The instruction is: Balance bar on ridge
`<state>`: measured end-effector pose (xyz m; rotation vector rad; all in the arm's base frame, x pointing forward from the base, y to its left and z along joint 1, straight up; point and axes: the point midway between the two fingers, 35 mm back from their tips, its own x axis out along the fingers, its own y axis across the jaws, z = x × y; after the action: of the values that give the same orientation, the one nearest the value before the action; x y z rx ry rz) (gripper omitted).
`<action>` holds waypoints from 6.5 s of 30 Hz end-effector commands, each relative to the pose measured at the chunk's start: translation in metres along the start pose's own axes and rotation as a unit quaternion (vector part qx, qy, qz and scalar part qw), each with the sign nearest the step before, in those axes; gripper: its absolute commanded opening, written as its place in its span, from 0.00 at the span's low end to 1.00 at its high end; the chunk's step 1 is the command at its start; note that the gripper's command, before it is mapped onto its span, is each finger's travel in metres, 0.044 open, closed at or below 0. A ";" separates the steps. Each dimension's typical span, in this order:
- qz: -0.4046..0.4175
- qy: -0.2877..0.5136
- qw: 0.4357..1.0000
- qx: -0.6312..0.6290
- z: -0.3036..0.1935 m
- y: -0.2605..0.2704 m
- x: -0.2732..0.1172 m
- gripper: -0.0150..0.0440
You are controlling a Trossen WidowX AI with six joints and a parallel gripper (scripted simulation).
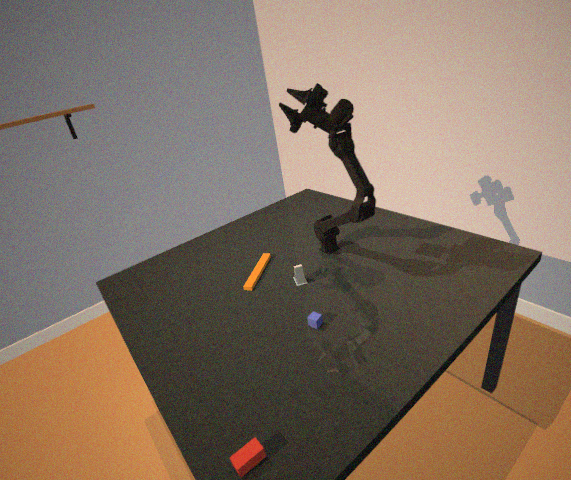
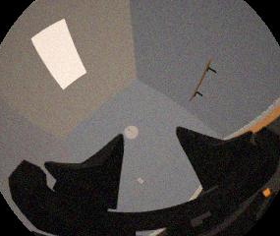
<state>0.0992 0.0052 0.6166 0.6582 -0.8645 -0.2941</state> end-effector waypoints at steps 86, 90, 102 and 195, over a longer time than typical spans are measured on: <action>0.075 0.854 0.307 -0.413 -0.314 -0.418 -0.098 0.79; 0.136 0.872 0.231 -0.411 -0.323 -0.419 -0.118 0.79; 0.159 0.876 0.202 -0.408 -0.332 -0.427 -0.132 0.79; 0.159 0.876 0.204 -0.408 -0.323 -0.412 -0.114 0.25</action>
<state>0.2878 -0.1207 0.1208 -0.4959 1.4977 0.4783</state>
